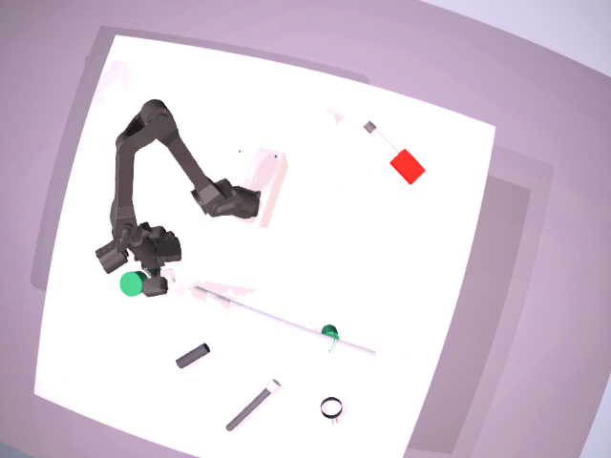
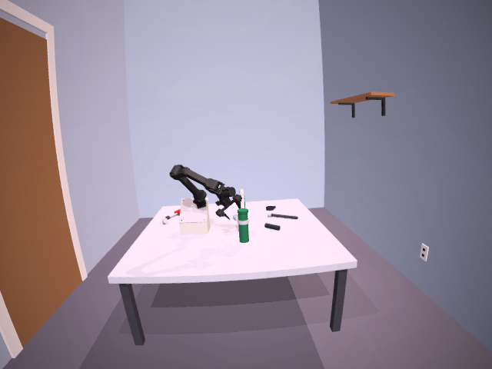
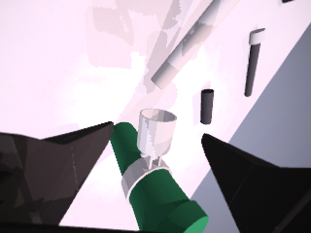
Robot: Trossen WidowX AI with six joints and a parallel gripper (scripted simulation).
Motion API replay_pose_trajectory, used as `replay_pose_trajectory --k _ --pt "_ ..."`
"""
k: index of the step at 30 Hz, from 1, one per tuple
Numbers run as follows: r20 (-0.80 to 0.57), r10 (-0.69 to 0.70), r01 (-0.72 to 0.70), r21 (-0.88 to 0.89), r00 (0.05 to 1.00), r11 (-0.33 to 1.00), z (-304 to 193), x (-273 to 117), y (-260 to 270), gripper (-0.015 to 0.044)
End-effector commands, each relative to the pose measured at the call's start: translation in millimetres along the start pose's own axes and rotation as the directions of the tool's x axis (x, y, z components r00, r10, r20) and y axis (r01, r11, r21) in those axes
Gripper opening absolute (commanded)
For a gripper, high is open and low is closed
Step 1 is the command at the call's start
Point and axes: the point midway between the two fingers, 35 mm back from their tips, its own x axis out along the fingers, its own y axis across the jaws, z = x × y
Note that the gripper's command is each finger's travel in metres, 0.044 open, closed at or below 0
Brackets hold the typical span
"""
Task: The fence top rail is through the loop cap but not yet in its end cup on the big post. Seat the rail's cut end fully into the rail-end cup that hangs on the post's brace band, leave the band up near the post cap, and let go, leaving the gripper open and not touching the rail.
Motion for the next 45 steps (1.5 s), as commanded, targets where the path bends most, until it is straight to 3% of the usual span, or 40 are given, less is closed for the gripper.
replay_pose_trajectory --k 1,29,43,45 --pt "0.008 0.0 0.0 -0.003 1.0 1.0 1.8 9.5 0.3 0.044" --pt "0.006 0.0 0.0 -0.003 1.0 1.0 4.6 51.2 2.6 0.044" --pt "0.006 0.0 0.0 -0.003 1.0 1.0 4.6 51.2 2.6 0.0072" --pt "0.006 0.0 0.0 -0.003 1.0 1.0 4.6 51.2 2.6 0.0059"
